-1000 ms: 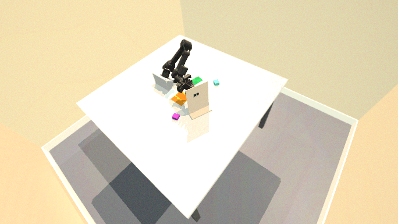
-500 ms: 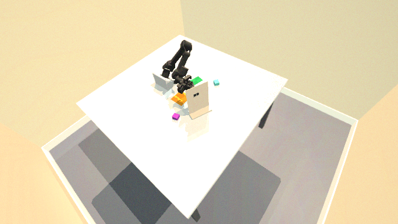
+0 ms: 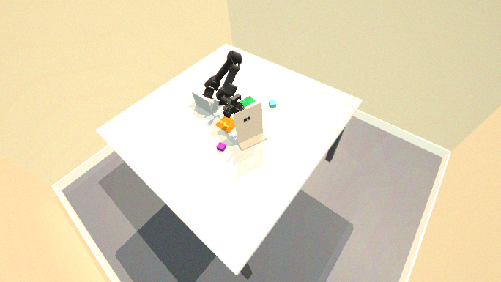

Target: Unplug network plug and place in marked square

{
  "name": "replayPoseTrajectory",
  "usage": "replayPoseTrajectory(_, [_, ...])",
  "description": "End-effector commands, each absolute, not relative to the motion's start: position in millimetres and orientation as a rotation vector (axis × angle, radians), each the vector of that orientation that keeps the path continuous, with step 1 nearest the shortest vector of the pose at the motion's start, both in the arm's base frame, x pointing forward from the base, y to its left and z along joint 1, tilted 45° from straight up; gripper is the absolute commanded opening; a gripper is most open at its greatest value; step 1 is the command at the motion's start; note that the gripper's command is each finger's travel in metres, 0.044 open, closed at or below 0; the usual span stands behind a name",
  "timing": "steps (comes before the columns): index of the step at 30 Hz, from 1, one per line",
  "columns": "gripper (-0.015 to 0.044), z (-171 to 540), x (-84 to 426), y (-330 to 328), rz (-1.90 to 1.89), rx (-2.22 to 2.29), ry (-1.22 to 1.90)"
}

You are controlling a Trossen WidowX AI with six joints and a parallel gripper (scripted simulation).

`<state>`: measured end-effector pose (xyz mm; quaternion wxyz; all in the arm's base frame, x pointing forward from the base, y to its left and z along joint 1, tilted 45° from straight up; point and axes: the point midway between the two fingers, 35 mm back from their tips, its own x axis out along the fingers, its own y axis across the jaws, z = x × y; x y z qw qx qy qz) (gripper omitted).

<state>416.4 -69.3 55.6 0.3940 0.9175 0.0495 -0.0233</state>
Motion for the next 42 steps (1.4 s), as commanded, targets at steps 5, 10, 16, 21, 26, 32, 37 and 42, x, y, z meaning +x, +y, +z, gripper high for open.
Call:
replayPoseTrajectory(5, [0.0,56,415,-69,-0.061,2.332,0.125])
replayPoseTrajectory(10, [0.0,57,412,-69,-0.062,2.333,0.125])
replayPoseTrajectory(16, [0.0,57,409,-68,-0.062,2.333,0.124])
replayPoseTrajectory(21, [0.0,58,406,-68,-0.063,2.333,0.125])
replayPoseTrajectory(26, [0.0,59,403,-67,-0.064,2.333,0.125])
replayPoseTrajectory(32, [0.0,60,400,-67,-0.066,2.333,0.127])
replayPoseTrajectory(37, [0.0,61,397,-66,-0.068,2.332,0.128])
replayPoseTrajectory(42, [0.0,62,394,-66,-0.07,2.332,0.129])
